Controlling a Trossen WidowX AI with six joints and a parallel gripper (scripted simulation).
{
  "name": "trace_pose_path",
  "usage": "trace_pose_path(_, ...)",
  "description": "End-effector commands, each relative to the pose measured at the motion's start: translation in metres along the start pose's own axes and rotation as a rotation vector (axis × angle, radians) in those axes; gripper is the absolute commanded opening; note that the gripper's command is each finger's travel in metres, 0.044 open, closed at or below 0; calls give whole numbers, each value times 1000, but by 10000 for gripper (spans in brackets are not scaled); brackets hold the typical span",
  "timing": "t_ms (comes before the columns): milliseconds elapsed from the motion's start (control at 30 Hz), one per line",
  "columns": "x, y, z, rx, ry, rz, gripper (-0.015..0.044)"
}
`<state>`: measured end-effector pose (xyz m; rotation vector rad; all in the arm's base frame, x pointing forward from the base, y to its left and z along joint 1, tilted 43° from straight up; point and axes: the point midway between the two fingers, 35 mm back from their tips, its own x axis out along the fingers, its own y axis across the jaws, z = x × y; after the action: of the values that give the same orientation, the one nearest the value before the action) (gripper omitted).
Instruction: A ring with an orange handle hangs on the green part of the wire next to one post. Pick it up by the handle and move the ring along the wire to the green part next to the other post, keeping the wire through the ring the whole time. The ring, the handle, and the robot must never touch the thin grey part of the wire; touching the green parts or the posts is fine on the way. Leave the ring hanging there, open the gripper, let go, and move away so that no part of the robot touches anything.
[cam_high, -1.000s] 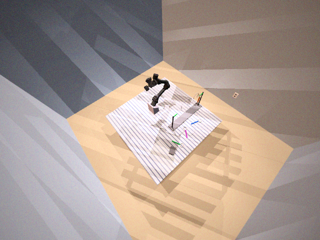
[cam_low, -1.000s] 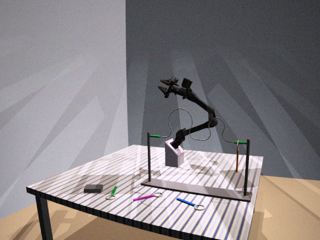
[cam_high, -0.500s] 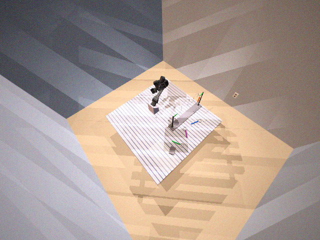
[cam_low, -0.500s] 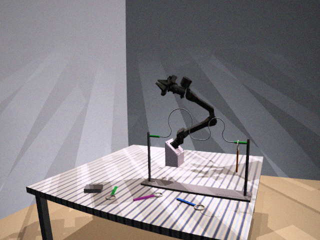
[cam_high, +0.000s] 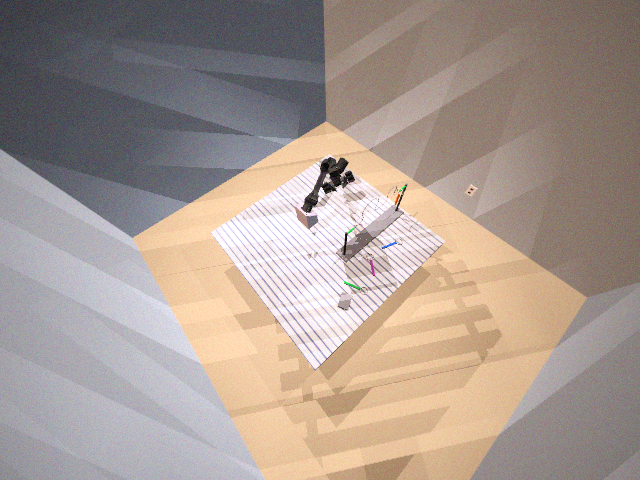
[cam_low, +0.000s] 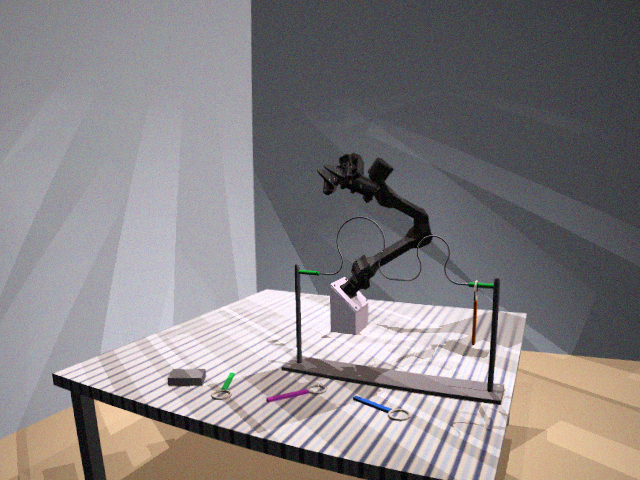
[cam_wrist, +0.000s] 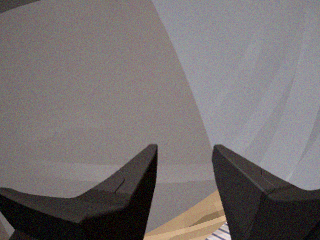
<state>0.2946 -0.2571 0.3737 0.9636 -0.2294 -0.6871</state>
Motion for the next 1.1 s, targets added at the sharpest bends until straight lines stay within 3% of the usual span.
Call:
trace_pose_path(0, 0, 34, -23, -6, 27, 69, 160)
trace_pose_path(500, -35, 142, -114, 8, 152, 300, 160)
trace_pose_path(1067, -136, 241, -198, 100, 325, 539, 160)
